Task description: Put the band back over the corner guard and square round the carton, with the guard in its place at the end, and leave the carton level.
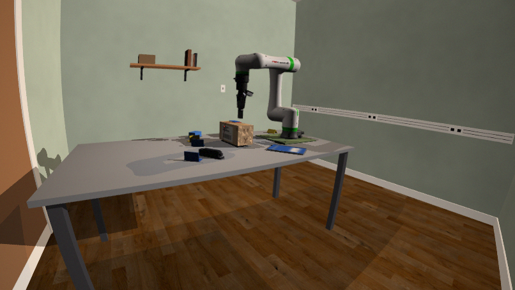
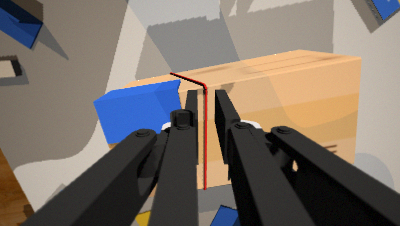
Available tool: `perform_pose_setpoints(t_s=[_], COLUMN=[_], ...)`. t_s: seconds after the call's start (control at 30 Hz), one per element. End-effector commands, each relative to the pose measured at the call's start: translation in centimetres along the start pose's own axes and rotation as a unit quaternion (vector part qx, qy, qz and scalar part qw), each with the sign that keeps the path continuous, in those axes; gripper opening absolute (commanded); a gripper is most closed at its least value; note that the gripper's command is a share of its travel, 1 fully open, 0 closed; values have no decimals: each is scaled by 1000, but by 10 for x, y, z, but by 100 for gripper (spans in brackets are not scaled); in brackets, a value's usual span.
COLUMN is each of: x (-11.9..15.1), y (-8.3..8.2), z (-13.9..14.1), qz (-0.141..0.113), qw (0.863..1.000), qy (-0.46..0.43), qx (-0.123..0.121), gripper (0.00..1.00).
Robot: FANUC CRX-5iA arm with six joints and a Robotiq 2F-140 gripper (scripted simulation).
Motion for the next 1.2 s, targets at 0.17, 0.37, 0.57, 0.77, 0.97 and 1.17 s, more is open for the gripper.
perform_pose_setpoints(t_s=[0.17,0.37,0.57,0.77,0.97,1.17], x=[0,0,0,0,0,0], y=[2,6,9,14,17,20], z=[0,0,0,1,1,1], qz=[-1,-1,-1,-1,-1,-1], qw=[1000,1000,1000,1000,1000,1000], qy=[0,0,0,0,0,0], qx=[0,0,0,0,0,0], gripper=[18,18,18,18,18,18])
Point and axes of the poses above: the point where the finger pads meet when closed, its own y axis out along the fingers, its own z axis across the jaws, x = y × z, the point moved 4 cm from there along -y, back along the fingers, and after that the axes turned 10 degrees about y, right-handed, at the moved point
